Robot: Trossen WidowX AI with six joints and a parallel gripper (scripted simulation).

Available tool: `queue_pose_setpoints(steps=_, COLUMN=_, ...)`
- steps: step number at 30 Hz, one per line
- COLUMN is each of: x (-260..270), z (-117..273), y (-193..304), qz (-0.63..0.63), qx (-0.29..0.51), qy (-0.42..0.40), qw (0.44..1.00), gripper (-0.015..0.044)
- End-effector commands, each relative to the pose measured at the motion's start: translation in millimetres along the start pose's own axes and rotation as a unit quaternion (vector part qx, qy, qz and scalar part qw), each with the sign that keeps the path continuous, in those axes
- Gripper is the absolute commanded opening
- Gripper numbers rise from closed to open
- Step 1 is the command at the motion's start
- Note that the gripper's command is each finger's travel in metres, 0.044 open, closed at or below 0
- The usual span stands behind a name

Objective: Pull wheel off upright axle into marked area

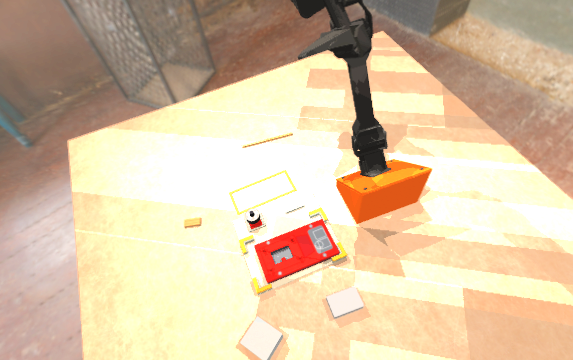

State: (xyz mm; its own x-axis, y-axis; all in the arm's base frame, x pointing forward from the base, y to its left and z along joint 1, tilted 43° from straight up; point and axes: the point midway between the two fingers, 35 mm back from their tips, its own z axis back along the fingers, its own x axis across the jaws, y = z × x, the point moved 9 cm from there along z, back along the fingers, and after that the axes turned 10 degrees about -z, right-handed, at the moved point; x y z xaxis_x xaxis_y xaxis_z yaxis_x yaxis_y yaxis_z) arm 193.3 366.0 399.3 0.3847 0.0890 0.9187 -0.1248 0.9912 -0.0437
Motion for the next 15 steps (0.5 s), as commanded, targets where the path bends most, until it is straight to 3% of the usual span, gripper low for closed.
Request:
queue_pose_setpoints(steps=1, x=0, z=-2, y=-1, qz=0.001, qx=-0.002, qy=0.001, qw=1.0, gripper=0.0374)
queue_pose_setpoints(steps=4, x=-8, z=-25, y=-9, qz=0.014, qx=-0.029, qy=0.021, qw=0.999, gripper=0.03)
queue_pose_setpoints(steps=15, x=-42, z=-121, y=-68, qz=0.077, qx=-0.138, qy=0.131, qw=0.979, gripper=0.03)
